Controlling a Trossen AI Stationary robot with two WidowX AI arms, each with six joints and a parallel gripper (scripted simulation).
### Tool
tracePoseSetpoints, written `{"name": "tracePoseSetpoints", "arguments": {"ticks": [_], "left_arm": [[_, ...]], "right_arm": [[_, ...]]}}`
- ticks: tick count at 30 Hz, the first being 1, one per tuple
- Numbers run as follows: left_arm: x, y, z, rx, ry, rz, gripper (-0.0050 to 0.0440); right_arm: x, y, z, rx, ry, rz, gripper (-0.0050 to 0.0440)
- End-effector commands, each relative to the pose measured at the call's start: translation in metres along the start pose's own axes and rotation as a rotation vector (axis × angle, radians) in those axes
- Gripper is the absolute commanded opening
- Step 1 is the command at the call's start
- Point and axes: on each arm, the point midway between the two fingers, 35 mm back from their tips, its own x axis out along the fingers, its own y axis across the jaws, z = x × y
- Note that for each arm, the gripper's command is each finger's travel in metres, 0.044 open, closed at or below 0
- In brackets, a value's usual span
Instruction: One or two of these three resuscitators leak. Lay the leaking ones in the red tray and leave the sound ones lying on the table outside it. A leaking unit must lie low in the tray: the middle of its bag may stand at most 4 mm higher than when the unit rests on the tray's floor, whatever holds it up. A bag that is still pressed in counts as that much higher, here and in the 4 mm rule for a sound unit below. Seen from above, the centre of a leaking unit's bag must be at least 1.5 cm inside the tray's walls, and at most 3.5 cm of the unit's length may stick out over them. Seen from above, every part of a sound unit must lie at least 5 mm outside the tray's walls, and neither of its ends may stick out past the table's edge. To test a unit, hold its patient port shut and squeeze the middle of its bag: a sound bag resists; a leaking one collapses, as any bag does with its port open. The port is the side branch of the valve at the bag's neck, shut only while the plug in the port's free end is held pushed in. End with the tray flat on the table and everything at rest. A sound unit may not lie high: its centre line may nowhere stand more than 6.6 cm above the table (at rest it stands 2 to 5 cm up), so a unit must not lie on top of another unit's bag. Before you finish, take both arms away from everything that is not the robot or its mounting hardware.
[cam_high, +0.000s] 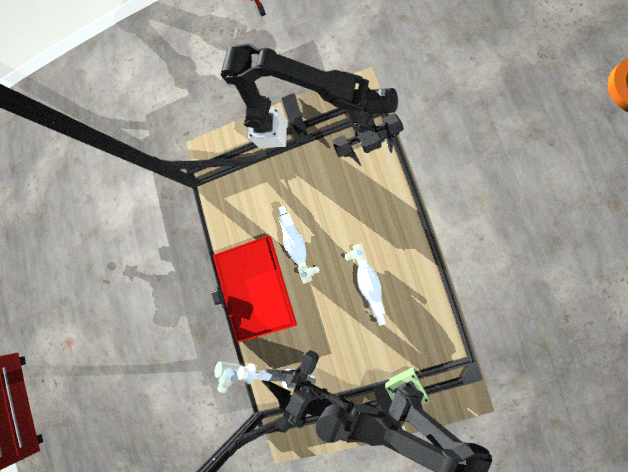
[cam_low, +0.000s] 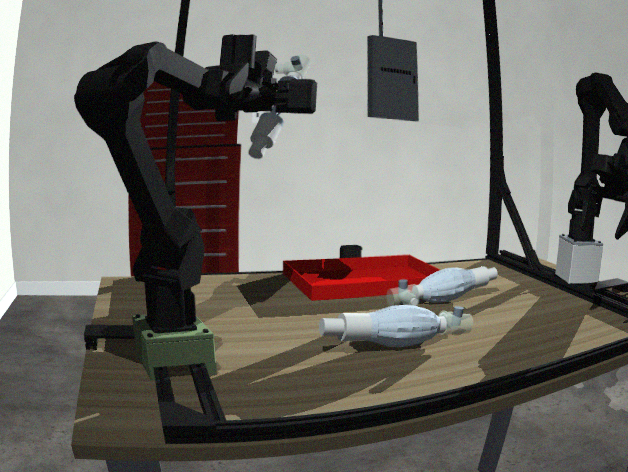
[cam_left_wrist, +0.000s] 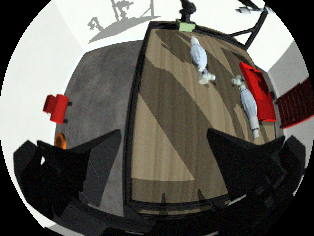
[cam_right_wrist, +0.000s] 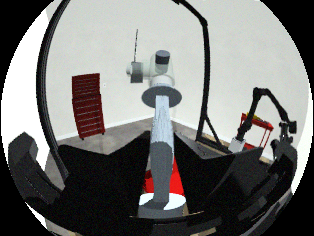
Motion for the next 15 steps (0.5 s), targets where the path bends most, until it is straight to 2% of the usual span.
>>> {"name": "tracePoseSetpoints", "arguments": {"ticks": [1, 6, 11, 15], "left_arm": [[0.000, 0.000, 0.000, 0.001, -0.001, 0.001, 0.0440], [0.000, 0.000, 0.000, 0.001, -0.001, 0.001, 0.0440], [0.000, 0.000, 0.000, 0.001, -0.001, 0.001, 0.0440], [0.000, 0.000, 0.000, 0.001, -0.001, 0.001, 0.0440]], "right_arm": [[0.000, -0.013, -0.001, -0.001, -0.001, -0.037, 0.0000], [-0.013, -0.077, 0.002, -0.010, -0.021, -0.233, 0.0000], [-0.038, -0.137, 0.004, -0.023, -0.040, -0.429, 0.0000], [-0.038, -0.137, 0.004, -0.023, -0.040, -0.429, 0.0000]]}}
